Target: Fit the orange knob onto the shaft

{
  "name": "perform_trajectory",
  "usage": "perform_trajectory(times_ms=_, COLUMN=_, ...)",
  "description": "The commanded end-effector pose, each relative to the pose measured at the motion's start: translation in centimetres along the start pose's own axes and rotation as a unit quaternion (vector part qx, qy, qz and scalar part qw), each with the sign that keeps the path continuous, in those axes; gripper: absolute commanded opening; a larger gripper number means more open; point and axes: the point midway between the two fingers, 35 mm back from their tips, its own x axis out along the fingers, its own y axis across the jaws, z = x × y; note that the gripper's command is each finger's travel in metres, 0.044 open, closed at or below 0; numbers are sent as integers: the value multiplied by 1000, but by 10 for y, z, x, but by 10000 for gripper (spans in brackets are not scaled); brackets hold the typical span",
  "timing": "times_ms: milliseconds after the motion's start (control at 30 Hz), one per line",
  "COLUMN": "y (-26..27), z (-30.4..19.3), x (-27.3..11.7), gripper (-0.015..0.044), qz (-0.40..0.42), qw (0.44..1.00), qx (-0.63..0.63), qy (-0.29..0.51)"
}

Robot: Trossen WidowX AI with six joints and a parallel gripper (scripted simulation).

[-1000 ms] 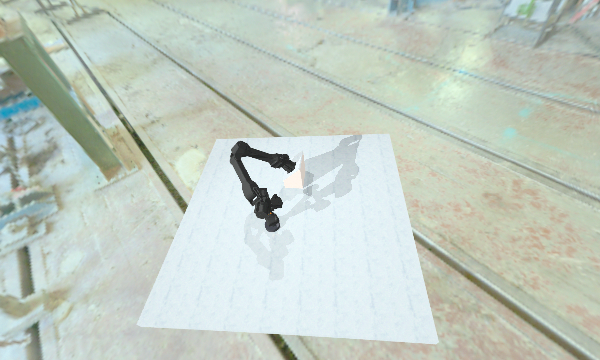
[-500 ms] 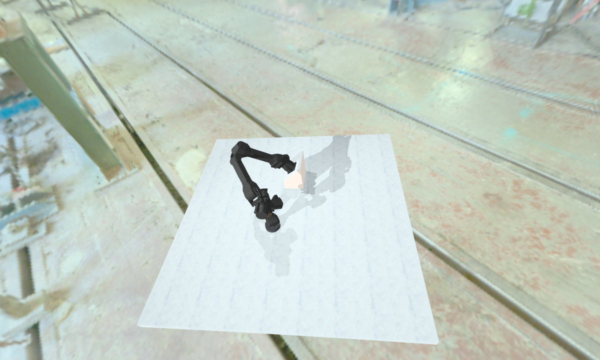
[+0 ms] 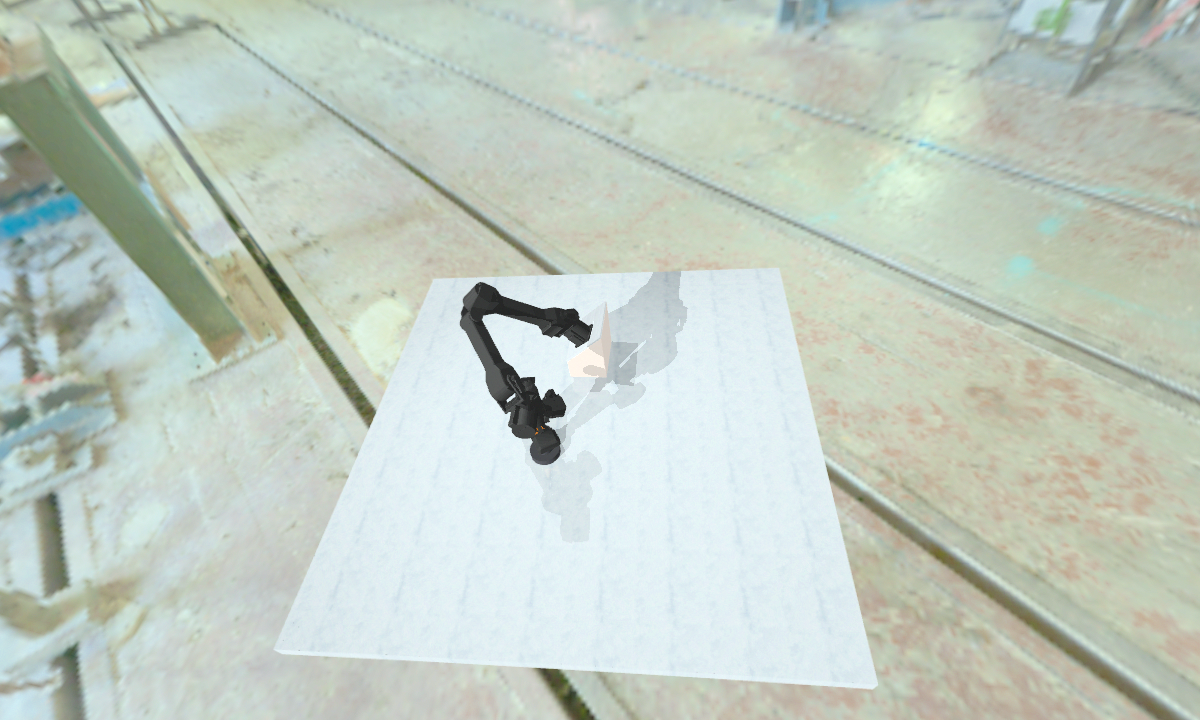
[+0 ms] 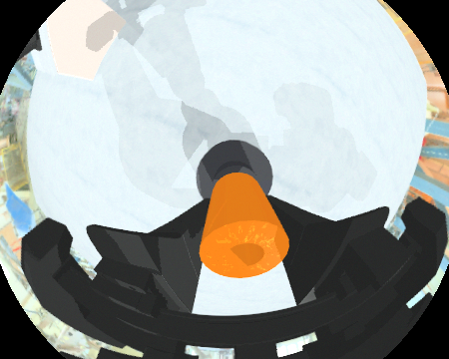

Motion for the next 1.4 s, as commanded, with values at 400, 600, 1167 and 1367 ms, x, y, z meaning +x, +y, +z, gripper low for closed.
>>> perform_trajectory(times_ms=400, y=0, z=0, x=3, gripper=0, qz=-1, qw=999, qx=38, qy=0)
perform_trajectory(times_ms=600, y=0, z=1, x=8, gripper=0, qz=0, qw=1000, qx=28, qy=0)
perform_trajectory(times_ms=1167, y=0, z=0, x=13, gripper=0, qz=0, qw=1000, qx=2, qy=0)
perform_trajectory(times_ms=1367, y=0, z=0, x=13, gripper=131, qz=0, qw=1000, qx=2, qy=0)
